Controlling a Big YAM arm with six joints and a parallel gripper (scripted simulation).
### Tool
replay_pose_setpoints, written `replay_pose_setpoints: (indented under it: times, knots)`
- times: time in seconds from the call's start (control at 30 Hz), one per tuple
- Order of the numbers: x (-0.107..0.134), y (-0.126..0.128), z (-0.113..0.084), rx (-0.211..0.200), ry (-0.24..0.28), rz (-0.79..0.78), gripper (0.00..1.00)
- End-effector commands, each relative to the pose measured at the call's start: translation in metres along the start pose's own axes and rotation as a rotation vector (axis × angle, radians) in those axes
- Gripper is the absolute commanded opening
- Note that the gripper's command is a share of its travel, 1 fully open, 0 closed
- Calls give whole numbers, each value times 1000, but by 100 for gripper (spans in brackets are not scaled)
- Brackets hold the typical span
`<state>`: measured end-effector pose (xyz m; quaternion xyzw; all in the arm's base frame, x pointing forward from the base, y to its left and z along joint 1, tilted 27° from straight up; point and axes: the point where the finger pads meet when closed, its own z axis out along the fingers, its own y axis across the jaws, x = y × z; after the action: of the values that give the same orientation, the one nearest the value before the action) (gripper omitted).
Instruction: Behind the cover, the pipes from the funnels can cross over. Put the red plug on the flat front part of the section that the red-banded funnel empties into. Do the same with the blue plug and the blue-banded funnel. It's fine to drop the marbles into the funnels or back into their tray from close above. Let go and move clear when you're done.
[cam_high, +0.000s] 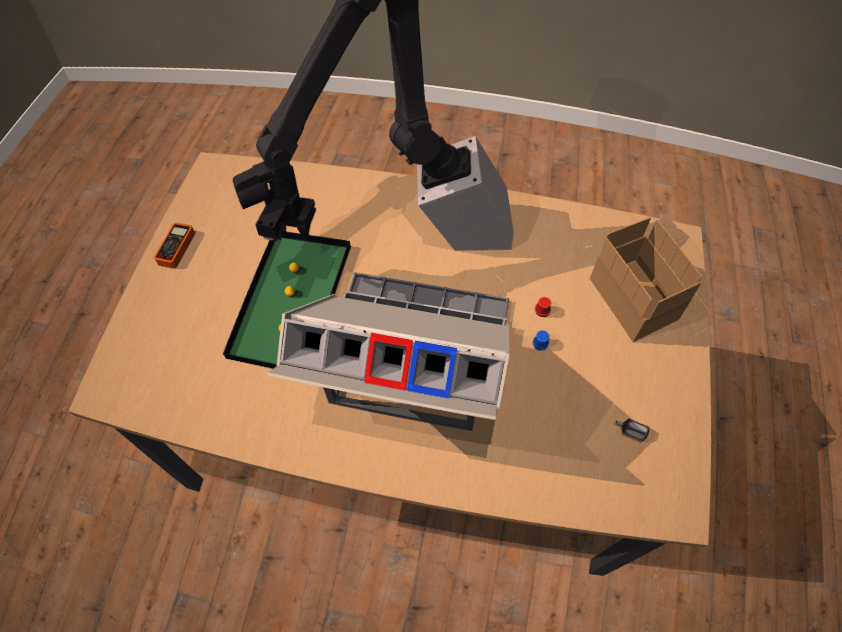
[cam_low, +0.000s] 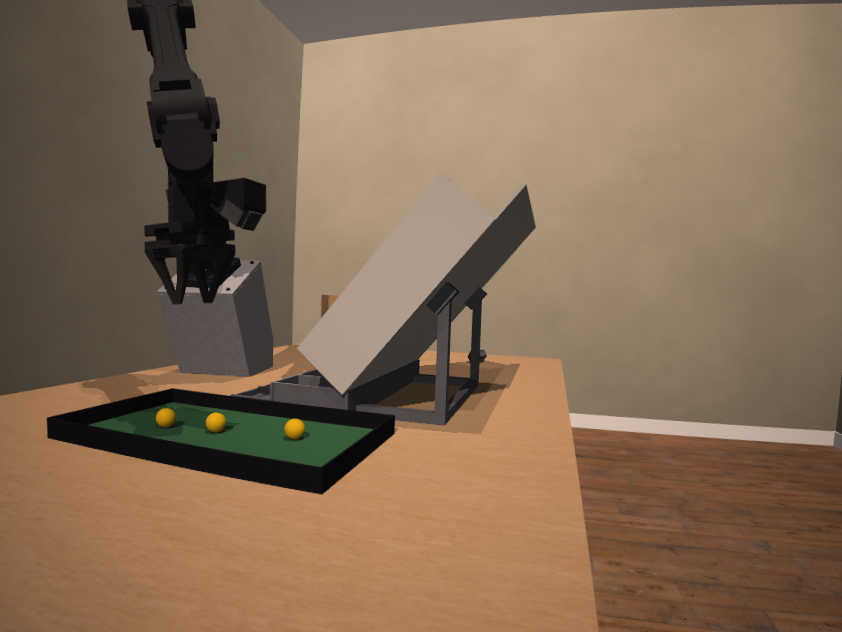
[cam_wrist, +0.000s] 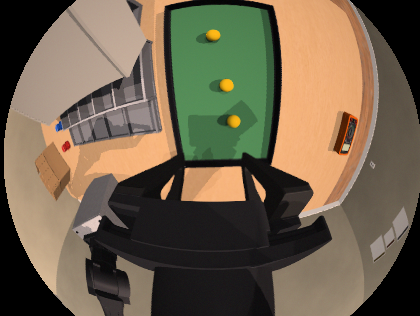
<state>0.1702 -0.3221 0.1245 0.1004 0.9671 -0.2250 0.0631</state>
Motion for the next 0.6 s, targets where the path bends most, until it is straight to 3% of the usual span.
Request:
replay_pose_setpoints:
  times: [0.0, 0.33, 0.57]
  knots:
    - [-15, -32, -3, 42, -29, -41, 56]
    - [2, -52, 17, 44, 27, -41, 56]
    - [1, -57, 13, 57, 21, -45, 56]
